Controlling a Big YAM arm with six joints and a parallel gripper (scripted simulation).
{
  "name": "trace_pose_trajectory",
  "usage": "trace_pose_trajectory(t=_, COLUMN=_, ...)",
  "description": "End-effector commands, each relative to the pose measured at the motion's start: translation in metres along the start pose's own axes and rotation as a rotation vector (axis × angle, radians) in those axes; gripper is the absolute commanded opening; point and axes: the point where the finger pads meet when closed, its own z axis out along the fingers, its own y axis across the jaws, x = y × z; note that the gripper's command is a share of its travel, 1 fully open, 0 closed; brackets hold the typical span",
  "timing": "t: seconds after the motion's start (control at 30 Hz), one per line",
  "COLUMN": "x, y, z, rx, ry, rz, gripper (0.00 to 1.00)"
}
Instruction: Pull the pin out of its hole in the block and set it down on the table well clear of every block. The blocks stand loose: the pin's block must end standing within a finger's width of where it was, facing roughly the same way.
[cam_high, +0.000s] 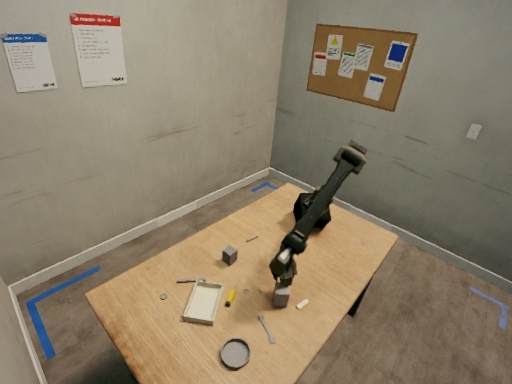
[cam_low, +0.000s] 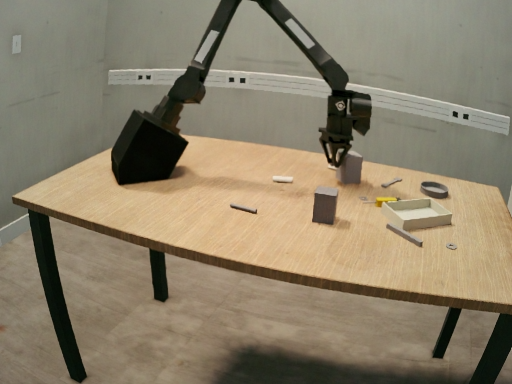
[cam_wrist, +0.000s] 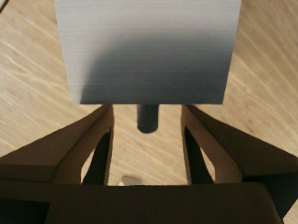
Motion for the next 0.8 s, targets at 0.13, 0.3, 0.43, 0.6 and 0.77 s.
trace_pose_trajectory(t=0.13, x=-0.0023, y=0.0026, z=0.0094, rx=-0.005, ry=0.002, rz=0.001, gripper=0.39)
trace_pose_trajectory(t=0.3, x=-0.0014, y=0.0030, z=0.0106, rx=-0.007, ry=0.004, rz=0.002, gripper=0.39)
trace_pose_trajectory(t=0.43, x=-0.0008, y=0.0033, z=0.0116, rx=-0.008, ry=0.006, rz=0.002, gripper=0.39)
trace_pose_trajectory(t=0.6, x=-0.0007, y=0.0033, z=0.0116, rx=-0.008, ry=0.007, rz=0.002, gripper=0.39)
trace_pose_trajectory(t=0.77, x=0.0002, y=0.0036, z=0.0122, rx=-0.009, ry=0.008, rz=0.002, gripper=0.39)
